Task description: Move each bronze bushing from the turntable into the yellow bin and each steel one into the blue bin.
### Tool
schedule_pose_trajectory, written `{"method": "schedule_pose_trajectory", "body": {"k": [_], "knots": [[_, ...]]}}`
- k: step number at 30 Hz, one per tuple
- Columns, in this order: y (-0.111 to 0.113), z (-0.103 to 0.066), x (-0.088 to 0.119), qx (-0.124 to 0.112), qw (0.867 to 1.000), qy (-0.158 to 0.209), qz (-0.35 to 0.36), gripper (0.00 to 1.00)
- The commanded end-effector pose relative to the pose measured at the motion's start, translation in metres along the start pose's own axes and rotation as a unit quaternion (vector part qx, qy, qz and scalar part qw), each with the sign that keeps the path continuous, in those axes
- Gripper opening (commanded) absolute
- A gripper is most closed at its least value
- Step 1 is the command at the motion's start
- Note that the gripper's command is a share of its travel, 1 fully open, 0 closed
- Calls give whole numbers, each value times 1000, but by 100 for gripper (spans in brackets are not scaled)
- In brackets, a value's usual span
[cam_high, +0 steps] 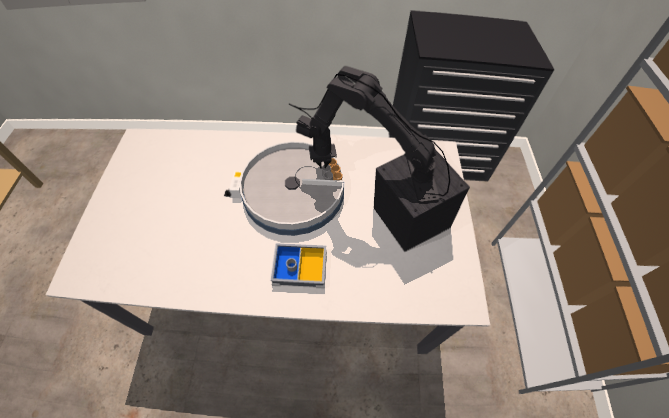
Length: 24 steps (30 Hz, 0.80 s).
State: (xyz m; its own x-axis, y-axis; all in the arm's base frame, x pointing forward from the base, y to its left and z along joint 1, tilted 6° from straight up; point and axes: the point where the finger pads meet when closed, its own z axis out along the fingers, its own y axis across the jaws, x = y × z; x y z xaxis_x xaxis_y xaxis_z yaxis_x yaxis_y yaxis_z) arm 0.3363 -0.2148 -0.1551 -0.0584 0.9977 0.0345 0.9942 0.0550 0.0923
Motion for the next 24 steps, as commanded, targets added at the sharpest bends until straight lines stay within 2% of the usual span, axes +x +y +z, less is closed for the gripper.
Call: {"method": "schedule_pose_trajectory", "body": {"k": [1,24], "knots": [[2,-2,-4,-4,1000,-6,2,14],[0,1,-4,-1,1000,-4,3,14]]}}
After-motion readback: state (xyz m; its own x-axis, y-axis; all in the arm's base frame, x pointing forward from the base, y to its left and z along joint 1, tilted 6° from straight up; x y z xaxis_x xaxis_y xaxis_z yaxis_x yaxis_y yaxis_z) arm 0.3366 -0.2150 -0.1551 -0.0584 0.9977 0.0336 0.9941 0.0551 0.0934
